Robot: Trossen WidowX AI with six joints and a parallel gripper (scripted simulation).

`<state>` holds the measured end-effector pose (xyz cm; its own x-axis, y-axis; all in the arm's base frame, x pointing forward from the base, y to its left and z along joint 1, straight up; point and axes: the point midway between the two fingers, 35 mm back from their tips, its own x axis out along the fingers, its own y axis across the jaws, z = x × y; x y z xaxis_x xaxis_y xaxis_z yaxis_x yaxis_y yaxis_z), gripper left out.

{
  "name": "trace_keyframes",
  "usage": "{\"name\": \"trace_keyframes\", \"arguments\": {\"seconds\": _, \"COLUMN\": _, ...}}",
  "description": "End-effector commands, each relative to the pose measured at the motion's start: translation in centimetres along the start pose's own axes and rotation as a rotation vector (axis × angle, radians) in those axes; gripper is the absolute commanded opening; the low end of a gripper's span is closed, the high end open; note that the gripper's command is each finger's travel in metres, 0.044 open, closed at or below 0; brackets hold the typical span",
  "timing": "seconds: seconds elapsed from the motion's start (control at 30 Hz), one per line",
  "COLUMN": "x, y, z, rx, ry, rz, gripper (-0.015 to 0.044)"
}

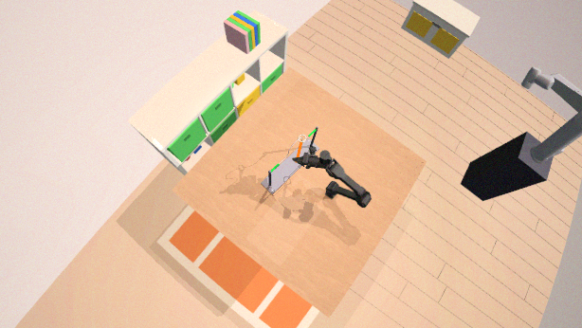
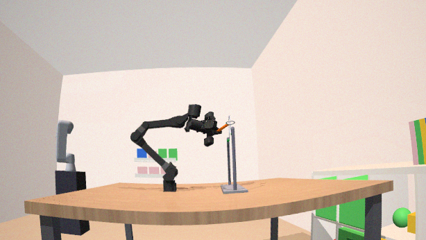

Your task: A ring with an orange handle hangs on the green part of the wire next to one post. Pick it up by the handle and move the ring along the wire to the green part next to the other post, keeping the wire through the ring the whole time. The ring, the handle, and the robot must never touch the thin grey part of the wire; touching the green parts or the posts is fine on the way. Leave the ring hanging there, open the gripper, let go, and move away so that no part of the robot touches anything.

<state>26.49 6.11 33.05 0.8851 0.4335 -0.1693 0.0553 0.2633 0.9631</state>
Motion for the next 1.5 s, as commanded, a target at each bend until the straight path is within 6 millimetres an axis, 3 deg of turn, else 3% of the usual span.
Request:
{"name": "trace_keyframes", "arguments": {"seconds": 0.0, "x": -0.1, "y": 0.3, "z": 0.1, "rx": -0.038, "ry": -0.007, "rz": -0.015, "gripper": -0.0150}}
{"name": "trace_keyframes", "arguments": {"seconds": 1.47, "x": -0.4, "y": -2.4, "z": 0.8, "rx": -0.519, "ry": -0.047, "rz": -0.400, "gripper": -0.0150}}
